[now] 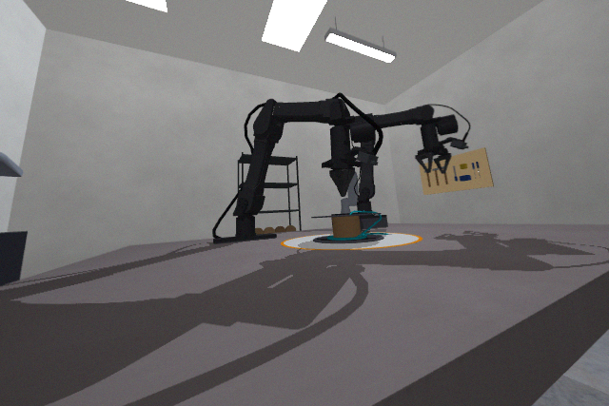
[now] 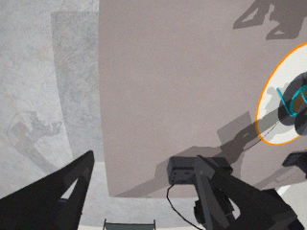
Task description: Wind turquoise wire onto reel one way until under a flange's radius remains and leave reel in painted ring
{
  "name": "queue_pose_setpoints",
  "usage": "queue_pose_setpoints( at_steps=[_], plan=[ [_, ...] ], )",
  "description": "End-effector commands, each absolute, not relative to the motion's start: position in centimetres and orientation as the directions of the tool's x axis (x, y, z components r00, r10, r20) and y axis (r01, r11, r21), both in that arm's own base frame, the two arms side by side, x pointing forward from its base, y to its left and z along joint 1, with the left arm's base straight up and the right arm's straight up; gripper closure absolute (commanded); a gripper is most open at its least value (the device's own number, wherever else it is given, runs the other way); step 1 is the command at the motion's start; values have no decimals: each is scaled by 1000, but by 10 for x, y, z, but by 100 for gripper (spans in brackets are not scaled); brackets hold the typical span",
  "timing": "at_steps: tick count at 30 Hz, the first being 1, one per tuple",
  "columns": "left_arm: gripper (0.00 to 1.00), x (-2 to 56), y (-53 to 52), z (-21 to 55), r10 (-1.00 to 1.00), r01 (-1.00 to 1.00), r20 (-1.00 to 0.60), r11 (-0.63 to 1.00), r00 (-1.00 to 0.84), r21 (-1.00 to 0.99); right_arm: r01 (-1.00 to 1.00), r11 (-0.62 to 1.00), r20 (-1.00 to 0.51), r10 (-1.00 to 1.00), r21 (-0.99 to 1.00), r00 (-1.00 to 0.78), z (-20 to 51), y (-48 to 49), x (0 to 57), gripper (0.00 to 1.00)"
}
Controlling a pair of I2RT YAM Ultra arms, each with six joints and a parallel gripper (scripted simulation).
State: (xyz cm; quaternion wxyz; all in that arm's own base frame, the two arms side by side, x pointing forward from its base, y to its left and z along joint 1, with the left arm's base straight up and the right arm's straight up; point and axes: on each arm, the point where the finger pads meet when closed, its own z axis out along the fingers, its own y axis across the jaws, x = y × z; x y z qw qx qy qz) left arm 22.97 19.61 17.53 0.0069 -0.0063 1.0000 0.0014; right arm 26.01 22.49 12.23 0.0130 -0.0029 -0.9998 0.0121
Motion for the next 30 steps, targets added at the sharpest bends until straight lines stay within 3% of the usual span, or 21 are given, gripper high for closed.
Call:
queue_pose_setpoints(
  at_steps=[1, 14, 30],
  plan=[
    [0, 235, 197, 193, -6, -9, -56, 999, -998, 46, 20, 1000, 0, 20, 0, -1000, 134, 227, 269, 100],
    [0, 235, 197, 193, -6, -9, -56, 999, -998, 46, 51, 999, 0, 51, 0, -999, 134, 227, 269, 100],
    [0, 235, 197, 193, -6, -9, -56, 999, -998, 46, 245, 970, 0, 245, 0, -970, 134, 227, 269, 100]
  ],
)
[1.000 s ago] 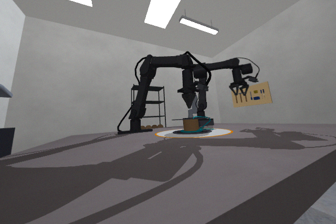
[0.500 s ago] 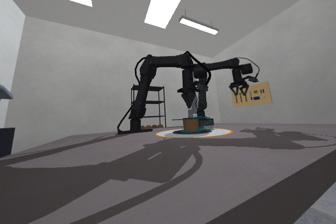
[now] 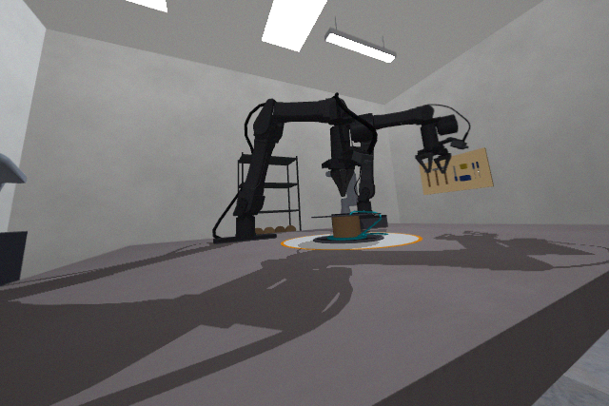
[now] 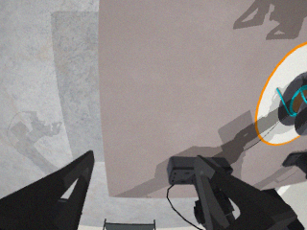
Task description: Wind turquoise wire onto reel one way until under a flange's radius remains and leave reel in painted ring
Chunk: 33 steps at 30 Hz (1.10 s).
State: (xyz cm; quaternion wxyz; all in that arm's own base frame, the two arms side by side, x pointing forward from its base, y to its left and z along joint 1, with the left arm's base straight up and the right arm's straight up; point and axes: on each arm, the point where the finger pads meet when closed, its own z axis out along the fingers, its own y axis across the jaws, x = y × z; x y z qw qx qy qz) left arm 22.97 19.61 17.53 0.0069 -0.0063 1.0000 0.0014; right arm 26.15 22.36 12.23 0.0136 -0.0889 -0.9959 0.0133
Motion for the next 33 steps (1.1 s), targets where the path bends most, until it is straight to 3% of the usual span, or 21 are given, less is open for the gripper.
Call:
queue_pose_setpoints(
  at_steps=[1, 12, 33],
  plan=[
    [0, 235, 197, 193, -6, -9, -56, 999, -998, 46, 261, 965, 0, 261, 0, -965, 134, 227, 269, 100],
    [0, 235, 197, 193, -6, -9, -56, 999, -998, 46, 390, 921, 0, 390, 0, -921, 134, 227, 269, 100],
    [0, 235, 197, 193, -6, -9, -56, 999, -998, 46, 412, 911, 0, 412, 0, -911, 122, 227, 269, 100]
  ],
)
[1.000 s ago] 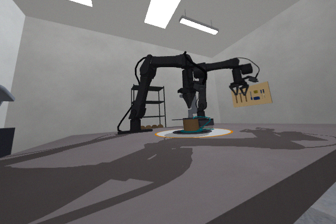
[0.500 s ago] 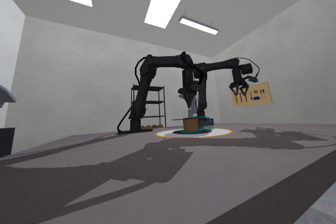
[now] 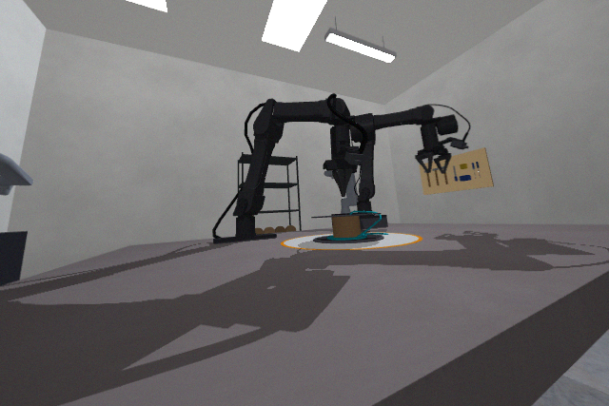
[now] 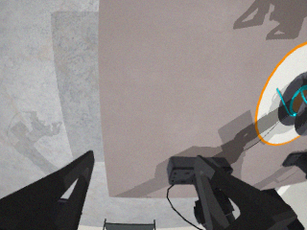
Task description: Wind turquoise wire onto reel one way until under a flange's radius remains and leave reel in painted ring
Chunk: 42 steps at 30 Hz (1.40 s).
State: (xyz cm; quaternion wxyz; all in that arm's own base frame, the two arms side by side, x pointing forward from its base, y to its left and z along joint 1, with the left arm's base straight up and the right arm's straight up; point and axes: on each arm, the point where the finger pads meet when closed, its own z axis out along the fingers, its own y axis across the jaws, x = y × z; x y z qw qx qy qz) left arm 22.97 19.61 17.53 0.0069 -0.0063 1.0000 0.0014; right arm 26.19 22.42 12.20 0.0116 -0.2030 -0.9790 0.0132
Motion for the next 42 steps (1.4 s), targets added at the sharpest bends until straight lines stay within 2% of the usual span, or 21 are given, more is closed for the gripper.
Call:
queue_pose_setpoints(
  at_steps=[1, 11, 42],
  plan=[
    [0, 235, 197, 193, -6, -9, -56, 999, -998, 46, 412, 911, 0, 412, 0, -911, 118, 227, 269, 100],
    [0, 235, 197, 193, -6, -9, -56, 999, -998, 46, 412, 911, 0, 412, 0, -911, 81, 231, 273, 100],
    [0, 235, 197, 193, -6, -9, -56, 999, -998, 46, 412, 911, 0, 412, 0, -911, 73, 229, 269, 100]
  ],
)
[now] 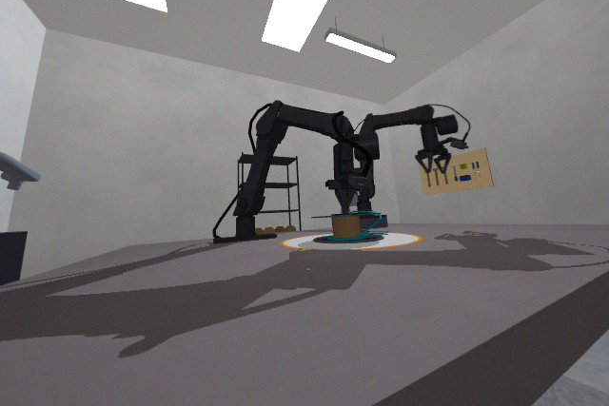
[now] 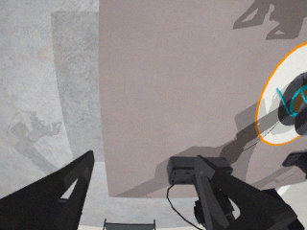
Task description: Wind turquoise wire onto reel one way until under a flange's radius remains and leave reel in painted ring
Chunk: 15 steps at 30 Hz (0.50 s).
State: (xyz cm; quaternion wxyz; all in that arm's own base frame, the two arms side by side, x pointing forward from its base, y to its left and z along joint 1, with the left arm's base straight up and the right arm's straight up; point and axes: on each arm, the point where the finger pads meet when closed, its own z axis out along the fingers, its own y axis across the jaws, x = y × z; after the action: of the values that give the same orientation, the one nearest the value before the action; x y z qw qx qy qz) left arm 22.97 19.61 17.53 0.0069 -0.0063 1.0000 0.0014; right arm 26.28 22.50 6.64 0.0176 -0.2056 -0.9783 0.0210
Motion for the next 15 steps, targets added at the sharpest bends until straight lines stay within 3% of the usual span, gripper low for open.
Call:
queue_pose_setpoints(
  at_steps=[1, 15],
  plan=[
    [0, 235, 197, 193, -6, -9, -56, 999, -998, 46, 412, 911, 0, 412, 0, -911, 72, 230, 269, 100],
    [0, 235, 197, 193, -6, -9, -56, 999, -998, 46, 412, 911, 0, 412, 0, -911, 59, 230, 268, 100]
  ],
)
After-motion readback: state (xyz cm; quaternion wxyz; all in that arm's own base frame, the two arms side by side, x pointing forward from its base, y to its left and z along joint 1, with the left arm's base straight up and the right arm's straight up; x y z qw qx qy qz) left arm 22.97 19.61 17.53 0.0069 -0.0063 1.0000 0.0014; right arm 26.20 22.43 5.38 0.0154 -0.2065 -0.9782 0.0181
